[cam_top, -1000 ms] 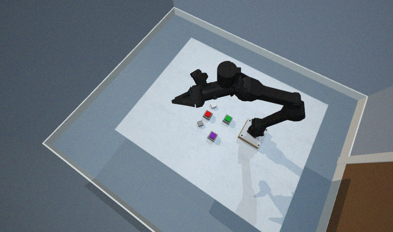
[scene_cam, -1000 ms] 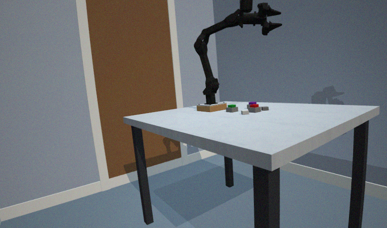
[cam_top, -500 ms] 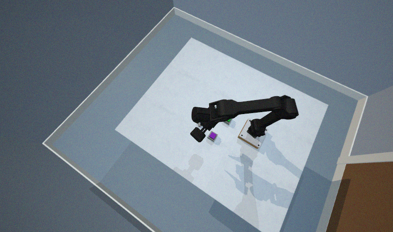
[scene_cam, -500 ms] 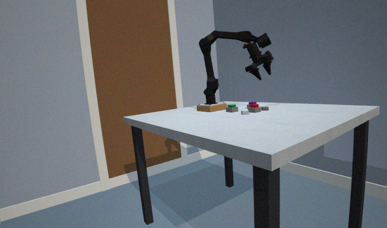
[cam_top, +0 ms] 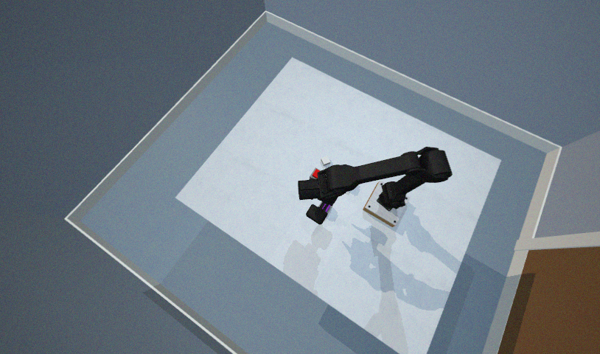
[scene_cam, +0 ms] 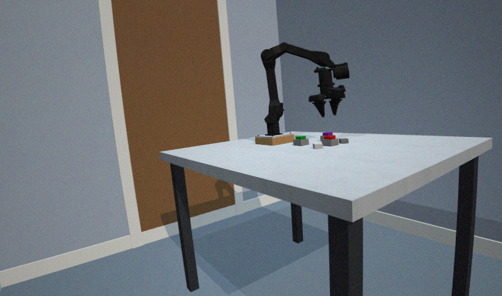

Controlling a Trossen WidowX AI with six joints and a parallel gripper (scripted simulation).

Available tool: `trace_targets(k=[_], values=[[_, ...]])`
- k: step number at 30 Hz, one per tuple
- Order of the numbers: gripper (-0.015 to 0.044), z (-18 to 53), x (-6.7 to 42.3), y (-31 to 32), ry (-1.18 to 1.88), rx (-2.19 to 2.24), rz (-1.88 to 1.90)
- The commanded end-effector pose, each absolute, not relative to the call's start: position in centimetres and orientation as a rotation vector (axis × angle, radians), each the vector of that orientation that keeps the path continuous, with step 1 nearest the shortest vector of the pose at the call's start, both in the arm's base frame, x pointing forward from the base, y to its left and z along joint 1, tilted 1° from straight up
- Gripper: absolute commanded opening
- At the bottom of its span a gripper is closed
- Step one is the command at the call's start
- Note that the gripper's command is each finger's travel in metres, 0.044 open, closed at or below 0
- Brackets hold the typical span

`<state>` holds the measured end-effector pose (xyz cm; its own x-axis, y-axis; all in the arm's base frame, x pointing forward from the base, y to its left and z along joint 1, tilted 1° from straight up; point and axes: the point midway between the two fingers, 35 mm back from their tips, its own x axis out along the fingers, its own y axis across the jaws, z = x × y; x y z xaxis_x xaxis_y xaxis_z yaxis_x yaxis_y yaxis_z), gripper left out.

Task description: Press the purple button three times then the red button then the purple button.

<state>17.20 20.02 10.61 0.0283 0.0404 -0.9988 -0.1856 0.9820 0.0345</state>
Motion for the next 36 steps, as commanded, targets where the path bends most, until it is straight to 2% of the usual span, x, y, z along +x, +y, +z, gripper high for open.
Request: trace_targets(k=[1,9,10,36], values=[[0.0242,6.2,16.7,19.4,1.558,-0.146,0.157],[0.0032,6.0,16.7,19.4,1.558,-0.146,0.157],[0.0020,6.0,16.7,19.4,1.558,-0.146,0.157],[0.0020,3.3,16.7,19.4,1.558,-0.147,0.156]])
